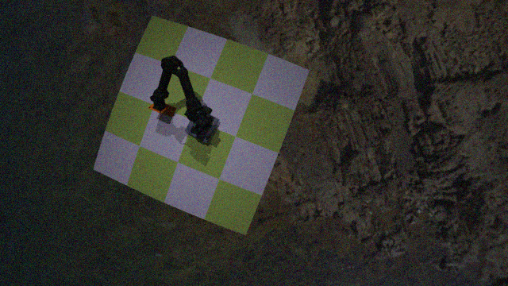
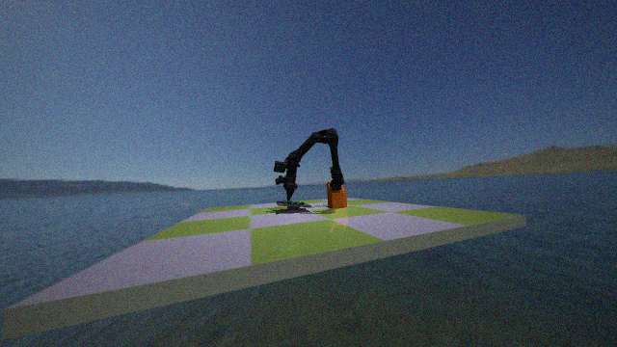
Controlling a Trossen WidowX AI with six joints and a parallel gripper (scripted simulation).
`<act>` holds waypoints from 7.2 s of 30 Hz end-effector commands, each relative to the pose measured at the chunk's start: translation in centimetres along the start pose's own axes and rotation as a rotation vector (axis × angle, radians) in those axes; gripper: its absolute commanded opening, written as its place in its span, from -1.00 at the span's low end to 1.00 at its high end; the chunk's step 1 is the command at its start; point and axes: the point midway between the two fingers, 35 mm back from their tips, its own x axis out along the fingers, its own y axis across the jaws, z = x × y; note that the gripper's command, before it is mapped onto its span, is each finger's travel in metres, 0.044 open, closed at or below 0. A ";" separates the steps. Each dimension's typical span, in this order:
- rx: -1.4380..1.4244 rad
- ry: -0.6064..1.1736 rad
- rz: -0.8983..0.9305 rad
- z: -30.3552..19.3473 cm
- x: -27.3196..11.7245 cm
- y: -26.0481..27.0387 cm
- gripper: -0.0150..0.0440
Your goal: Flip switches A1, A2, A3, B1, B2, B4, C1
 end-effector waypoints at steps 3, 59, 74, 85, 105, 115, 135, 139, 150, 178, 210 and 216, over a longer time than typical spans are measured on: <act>0.005 0.005 0.007 -0.1 0.2 0.0 -0.49; 0.002 0.008 -0.002 0.2 -1.1 -0.1 -0.49; 0.005 0.031 0.004 2.0 -5.7 -2.1 -0.49; 0.004 0.056 0.005 2.0 -2.2 -2.1 -0.49; 0.004 0.056 0.006 2.0 -0.5 -2.1 -0.49; 0.004 0.056 0.006 1.9 0.2 -2.0 -0.49; 0.004 0.056 0.006 1.9 0.2 -2.0 -0.49; 0.004 0.056 0.006 1.9 0.2 -2.0 -0.49; 0.004 0.056 0.006 1.9 0.3 -2.0 -0.49; 0.004 0.056 0.006 1.9 0.7 -2.0 -0.49; 0.005 0.031 0.004 2.0 -5.7 -2.1 -0.49; -0.001 0.031 0.003 0.6 -5.9 -1.0 -0.49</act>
